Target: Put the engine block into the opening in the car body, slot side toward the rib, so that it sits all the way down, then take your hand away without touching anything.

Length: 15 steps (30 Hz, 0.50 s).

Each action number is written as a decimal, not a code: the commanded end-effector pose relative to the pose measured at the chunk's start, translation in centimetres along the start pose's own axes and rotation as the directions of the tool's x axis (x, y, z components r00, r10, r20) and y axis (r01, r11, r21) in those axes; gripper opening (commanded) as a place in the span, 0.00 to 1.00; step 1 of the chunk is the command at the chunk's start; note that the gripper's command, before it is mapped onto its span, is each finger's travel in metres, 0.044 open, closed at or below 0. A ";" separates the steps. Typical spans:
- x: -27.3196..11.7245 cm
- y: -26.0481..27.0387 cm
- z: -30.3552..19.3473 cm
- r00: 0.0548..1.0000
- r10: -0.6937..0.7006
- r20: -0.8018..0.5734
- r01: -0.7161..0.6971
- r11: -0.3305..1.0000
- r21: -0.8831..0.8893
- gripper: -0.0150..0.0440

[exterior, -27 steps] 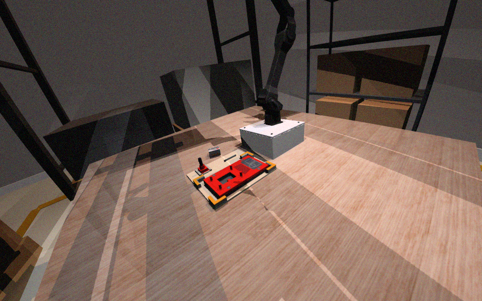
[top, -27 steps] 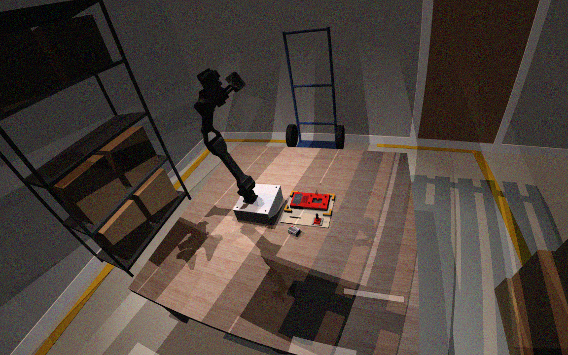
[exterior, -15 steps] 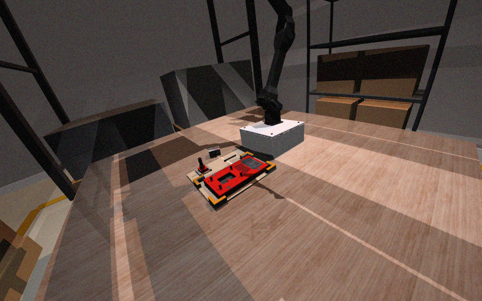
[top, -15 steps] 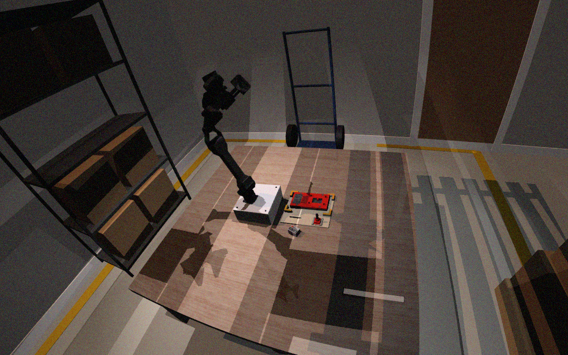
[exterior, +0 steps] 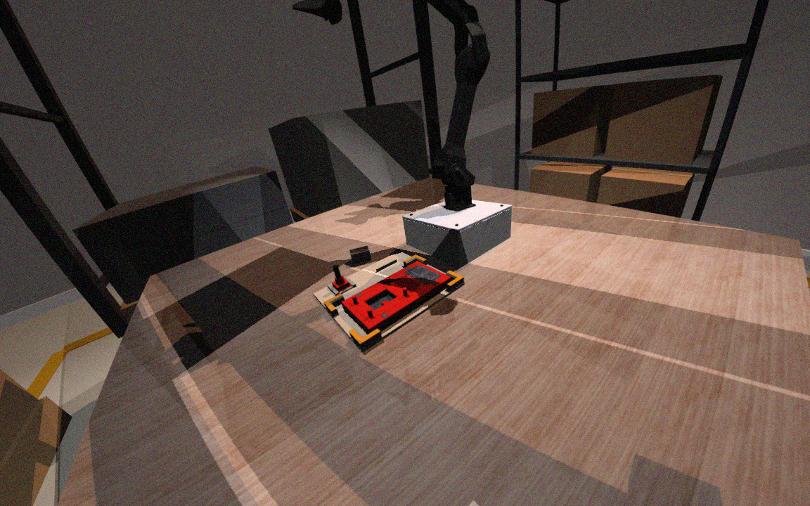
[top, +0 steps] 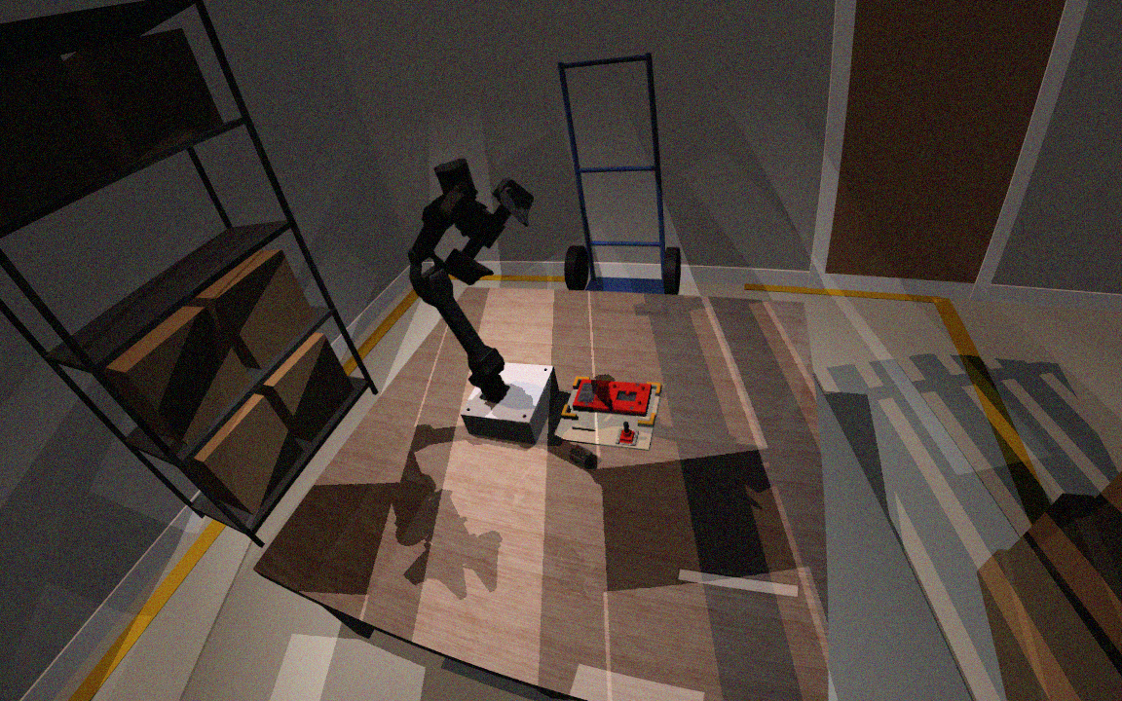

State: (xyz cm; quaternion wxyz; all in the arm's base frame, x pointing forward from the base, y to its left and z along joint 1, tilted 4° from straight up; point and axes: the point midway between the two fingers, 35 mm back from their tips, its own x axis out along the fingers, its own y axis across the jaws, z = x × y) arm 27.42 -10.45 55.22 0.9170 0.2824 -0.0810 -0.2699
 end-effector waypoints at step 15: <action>6.7 -3.6 -12.8 0.937 -0.161 -0.309 0.279 0.878 0.388 1.00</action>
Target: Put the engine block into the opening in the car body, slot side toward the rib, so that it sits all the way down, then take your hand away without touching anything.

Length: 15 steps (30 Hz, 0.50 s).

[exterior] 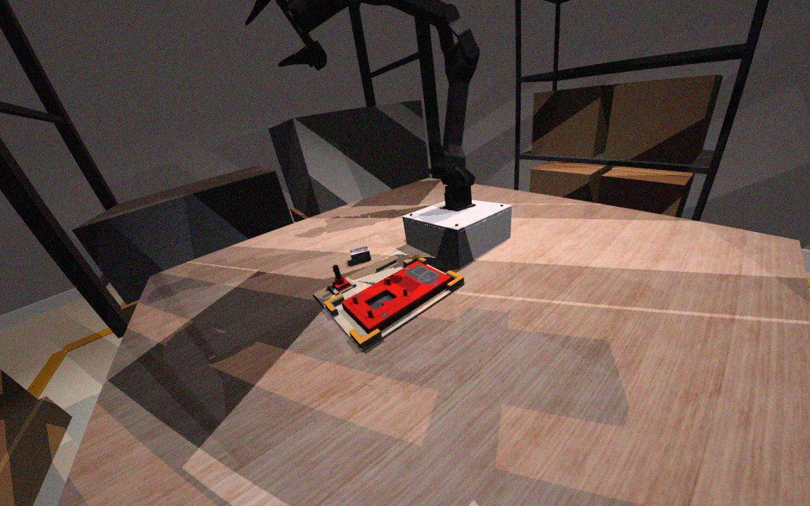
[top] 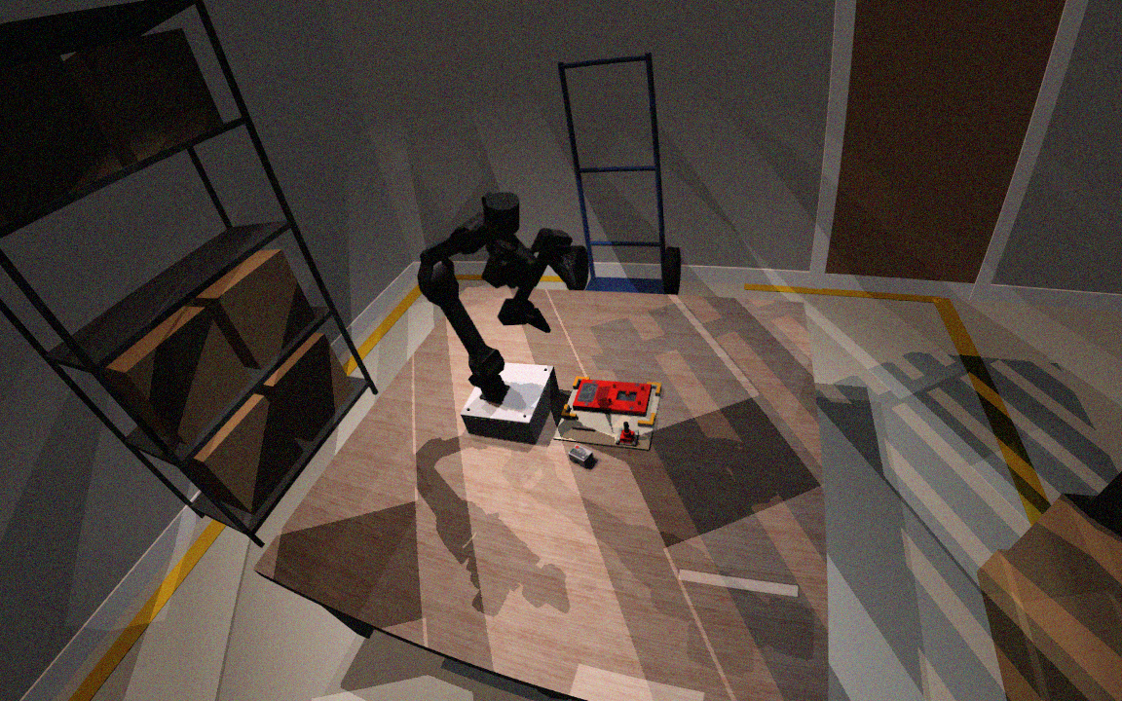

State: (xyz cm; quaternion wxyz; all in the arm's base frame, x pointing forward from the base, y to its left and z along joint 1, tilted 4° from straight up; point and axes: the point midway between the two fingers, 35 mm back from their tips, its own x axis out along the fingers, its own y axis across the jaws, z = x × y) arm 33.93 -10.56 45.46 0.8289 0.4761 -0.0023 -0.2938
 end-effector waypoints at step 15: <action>6.7 -8.4 -9.0 0.936 -0.288 -0.201 0.348 0.839 0.419 1.00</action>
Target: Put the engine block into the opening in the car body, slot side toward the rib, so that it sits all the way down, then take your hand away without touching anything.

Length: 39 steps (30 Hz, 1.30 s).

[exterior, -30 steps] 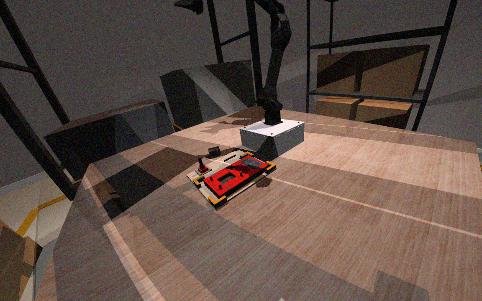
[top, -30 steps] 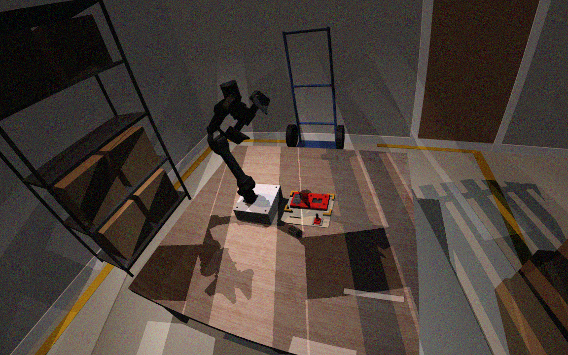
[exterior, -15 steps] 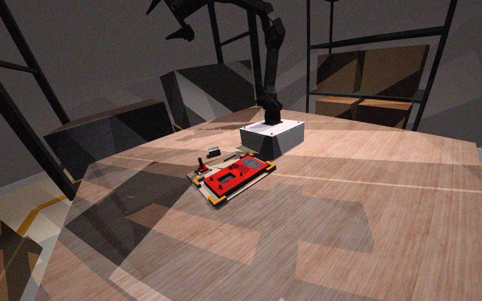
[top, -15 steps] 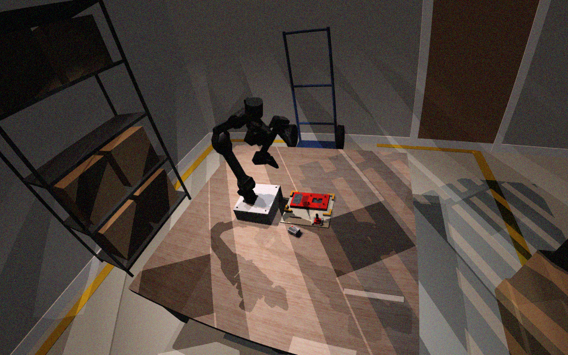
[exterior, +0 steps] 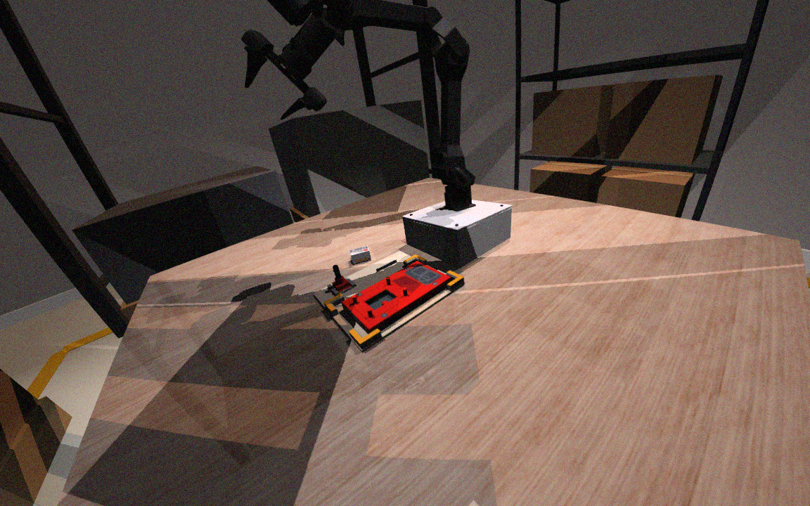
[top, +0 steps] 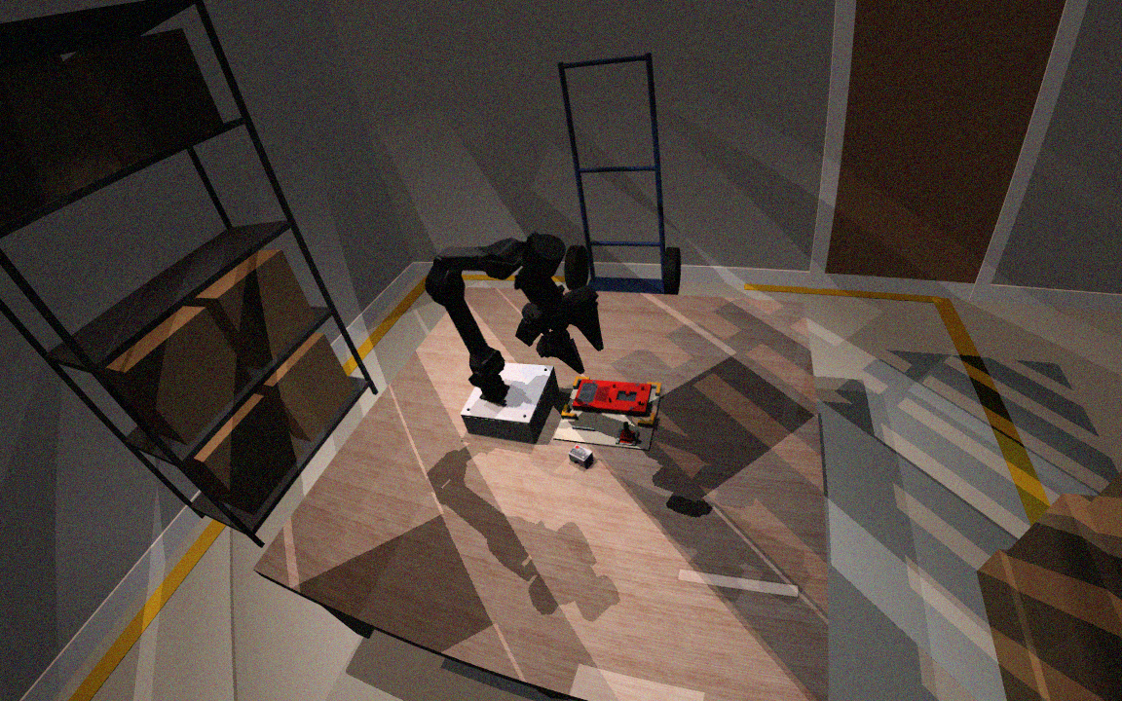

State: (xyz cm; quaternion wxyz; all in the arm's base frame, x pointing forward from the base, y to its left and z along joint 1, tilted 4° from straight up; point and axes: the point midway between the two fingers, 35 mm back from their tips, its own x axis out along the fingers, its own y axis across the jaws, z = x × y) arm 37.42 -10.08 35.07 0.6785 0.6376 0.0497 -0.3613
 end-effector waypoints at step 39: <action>8.7 -24.5 -4.4 0.708 -0.698 -0.103 0.398 0.274 0.876 1.00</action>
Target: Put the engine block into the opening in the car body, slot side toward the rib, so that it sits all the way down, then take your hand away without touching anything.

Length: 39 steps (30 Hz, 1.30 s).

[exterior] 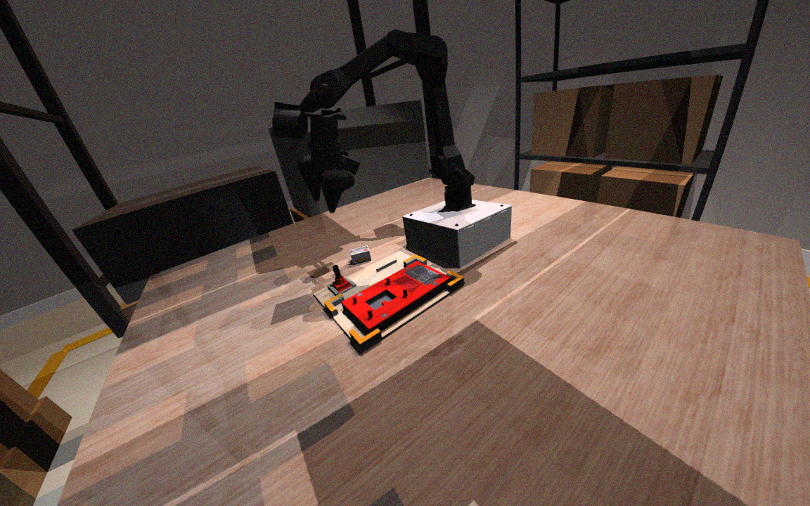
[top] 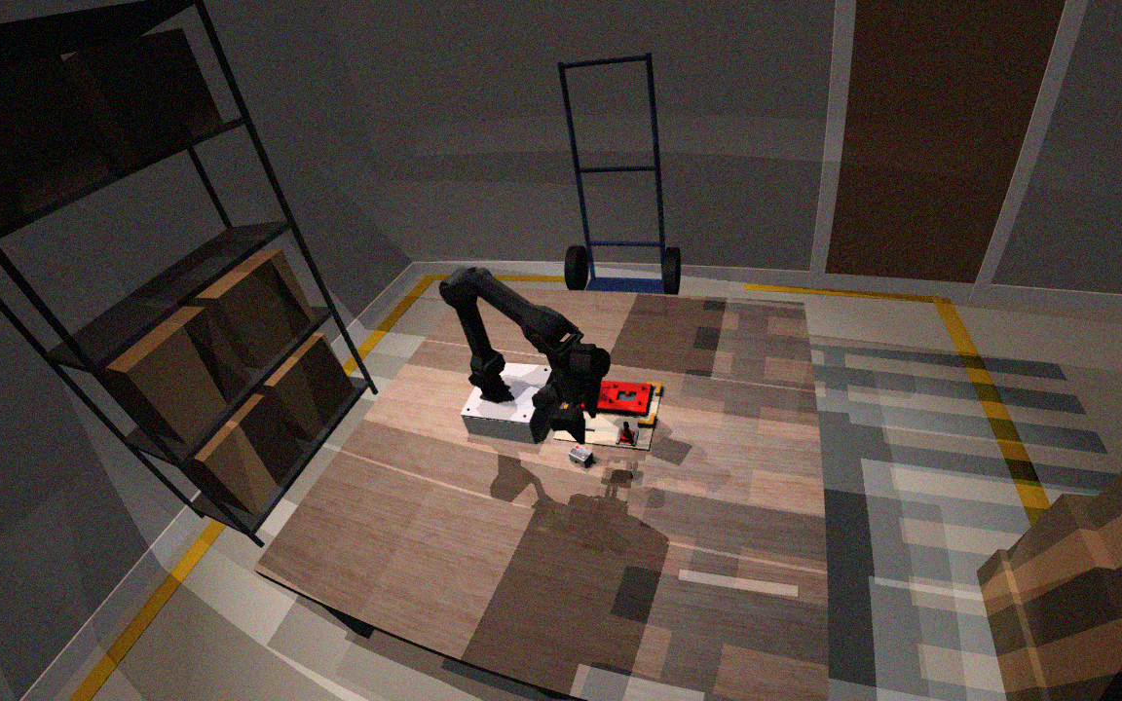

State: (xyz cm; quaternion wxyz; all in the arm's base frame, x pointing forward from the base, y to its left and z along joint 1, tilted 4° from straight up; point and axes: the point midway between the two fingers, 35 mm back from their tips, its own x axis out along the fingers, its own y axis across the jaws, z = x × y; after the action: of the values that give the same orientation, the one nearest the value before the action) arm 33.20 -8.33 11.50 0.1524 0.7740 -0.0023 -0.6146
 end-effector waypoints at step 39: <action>9.8 -5.1 6.3 0.963 -0.170 0.210 0.075 0.915 0.396 1.00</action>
State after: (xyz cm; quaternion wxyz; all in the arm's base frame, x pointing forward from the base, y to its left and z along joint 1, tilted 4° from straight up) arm 28.80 -6.89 0.31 -0.0406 0.7101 -0.0929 -0.6967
